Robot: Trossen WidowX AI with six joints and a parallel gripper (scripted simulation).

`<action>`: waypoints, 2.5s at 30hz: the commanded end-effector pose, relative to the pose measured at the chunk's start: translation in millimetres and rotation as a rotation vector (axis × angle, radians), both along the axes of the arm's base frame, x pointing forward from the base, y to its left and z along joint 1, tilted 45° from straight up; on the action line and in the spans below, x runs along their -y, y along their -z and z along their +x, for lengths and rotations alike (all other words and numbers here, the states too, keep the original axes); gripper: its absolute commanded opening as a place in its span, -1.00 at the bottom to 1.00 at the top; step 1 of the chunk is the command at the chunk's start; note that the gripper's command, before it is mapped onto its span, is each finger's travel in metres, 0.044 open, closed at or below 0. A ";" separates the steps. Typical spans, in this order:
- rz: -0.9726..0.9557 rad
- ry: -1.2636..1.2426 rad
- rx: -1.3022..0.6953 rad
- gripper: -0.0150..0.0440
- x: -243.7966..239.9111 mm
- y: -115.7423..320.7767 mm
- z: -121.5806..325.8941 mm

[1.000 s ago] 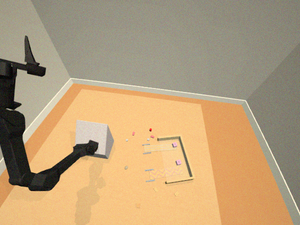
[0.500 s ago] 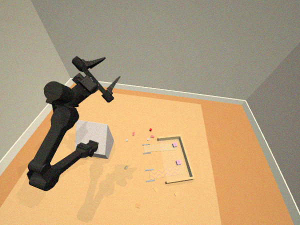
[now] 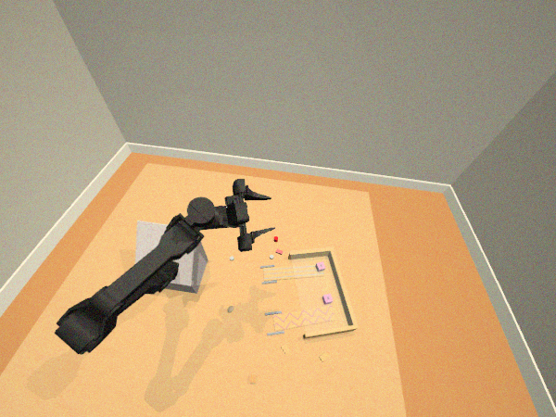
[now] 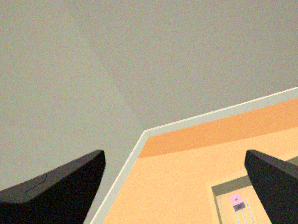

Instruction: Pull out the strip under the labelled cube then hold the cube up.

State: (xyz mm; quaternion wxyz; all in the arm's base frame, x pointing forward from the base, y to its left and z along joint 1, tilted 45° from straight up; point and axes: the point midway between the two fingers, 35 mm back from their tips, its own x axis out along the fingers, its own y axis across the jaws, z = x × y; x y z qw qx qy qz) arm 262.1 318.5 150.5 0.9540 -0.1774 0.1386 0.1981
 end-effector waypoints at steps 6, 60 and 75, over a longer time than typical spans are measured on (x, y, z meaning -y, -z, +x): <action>-0.365 0.253 -0.013 0.86 125.2 69.7 40.7; -0.901 0.693 -0.910 -0.49 211.0 234.9 93.7; -0.901 0.693 -0.910 -0.49 228.7 252.5 96.5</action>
